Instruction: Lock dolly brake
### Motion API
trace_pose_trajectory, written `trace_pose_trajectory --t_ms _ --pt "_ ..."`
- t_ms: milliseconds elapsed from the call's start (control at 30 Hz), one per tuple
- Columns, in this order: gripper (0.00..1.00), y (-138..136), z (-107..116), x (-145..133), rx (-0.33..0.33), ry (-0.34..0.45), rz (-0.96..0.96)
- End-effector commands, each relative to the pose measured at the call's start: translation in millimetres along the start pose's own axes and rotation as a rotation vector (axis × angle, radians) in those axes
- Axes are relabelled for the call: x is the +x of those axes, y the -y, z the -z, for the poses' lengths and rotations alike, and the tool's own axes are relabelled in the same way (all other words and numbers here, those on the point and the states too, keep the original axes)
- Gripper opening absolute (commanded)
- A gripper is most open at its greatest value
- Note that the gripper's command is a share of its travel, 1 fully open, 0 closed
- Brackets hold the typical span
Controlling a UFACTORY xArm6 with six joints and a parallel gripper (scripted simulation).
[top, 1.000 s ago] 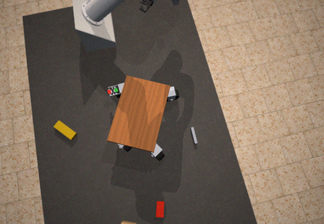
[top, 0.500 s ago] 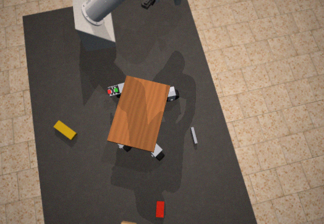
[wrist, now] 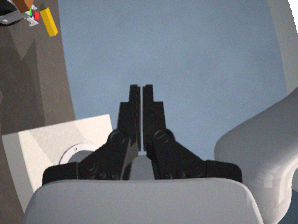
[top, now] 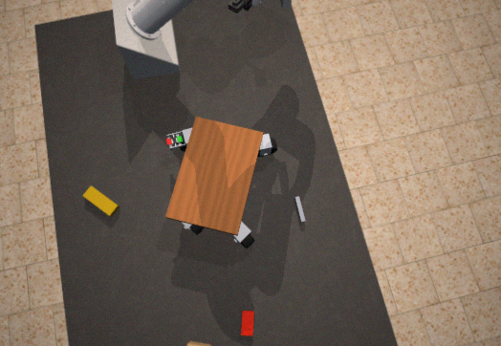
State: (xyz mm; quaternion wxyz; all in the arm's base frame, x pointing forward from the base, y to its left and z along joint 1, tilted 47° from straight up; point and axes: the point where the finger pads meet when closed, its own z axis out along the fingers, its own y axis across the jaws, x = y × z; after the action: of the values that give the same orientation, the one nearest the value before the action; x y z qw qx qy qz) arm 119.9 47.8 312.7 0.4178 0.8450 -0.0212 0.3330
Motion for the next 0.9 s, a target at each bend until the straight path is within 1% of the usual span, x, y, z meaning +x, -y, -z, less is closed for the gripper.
trace_pose_trajectory --t_ms 0,200,367,433,667,700,833,867 --pt "0.00 -11 1 17 -0.048 0.041 -0.062" --pt "0.00 -32 0 45 -0.142 0.110 -0.170" --pt "0.00 -25 -10 33 -0.188 0.256 -0.136" --pt "0.00 -25 -10 33 -0.188 0.256 -0.136" --pt "0.00 -12 -23 15 -0.234 0.505 -0.106" --pt "0.00 -12 -23 15 -0.234 0.505 -0.106" --pt "0.00 -3 -30 5 -0.245 0.666 -0.105" --pt "0.00 -3 -30 5 -0.245 0.666 -0.105"
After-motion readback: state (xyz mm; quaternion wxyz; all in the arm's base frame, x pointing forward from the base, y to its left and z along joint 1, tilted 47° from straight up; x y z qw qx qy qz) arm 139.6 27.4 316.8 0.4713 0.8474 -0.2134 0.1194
